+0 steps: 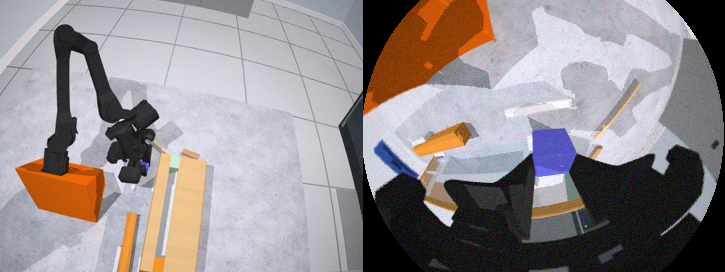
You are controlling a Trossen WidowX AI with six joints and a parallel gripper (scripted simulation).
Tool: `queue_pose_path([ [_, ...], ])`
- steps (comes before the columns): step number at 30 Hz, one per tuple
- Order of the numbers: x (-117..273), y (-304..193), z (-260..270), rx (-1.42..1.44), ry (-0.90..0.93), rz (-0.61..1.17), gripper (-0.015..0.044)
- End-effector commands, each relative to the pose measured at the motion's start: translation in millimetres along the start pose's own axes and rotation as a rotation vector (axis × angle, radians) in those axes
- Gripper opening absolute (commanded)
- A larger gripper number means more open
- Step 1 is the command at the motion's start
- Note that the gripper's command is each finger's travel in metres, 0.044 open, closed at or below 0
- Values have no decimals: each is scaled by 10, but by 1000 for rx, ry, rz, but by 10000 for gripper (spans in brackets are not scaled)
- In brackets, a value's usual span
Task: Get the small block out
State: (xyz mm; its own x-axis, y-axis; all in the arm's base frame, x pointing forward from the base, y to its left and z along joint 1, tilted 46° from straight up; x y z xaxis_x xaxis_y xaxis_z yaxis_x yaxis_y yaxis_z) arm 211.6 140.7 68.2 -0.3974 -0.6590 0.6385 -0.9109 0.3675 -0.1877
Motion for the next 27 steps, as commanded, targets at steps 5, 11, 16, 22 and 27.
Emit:
queue_pose_path([
  [5,45,-34,17,-285,-6,-7,0],
  [11,76,-56,34,-514,-8,-14,0],
  [16,103,-72,48,-706,-9,-20,0],
  [22,135,-90,65,-936,-8,-29,0],
  [27,163,-107,78,-1128,-8,-36,0],
])
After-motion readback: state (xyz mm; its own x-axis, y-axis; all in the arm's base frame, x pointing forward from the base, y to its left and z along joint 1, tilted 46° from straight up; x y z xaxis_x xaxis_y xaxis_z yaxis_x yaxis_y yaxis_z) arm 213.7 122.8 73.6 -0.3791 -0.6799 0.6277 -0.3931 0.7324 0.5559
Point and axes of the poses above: the point midway between the two fingers, 35 mm back from their tips, its own x axis back along the fingers, its own z axis across the jaws, y = z × x, the point moved 5 cm from there along x, back along the fingers, and after that the axes turned 1 degree about x, right-handed, at the moved point
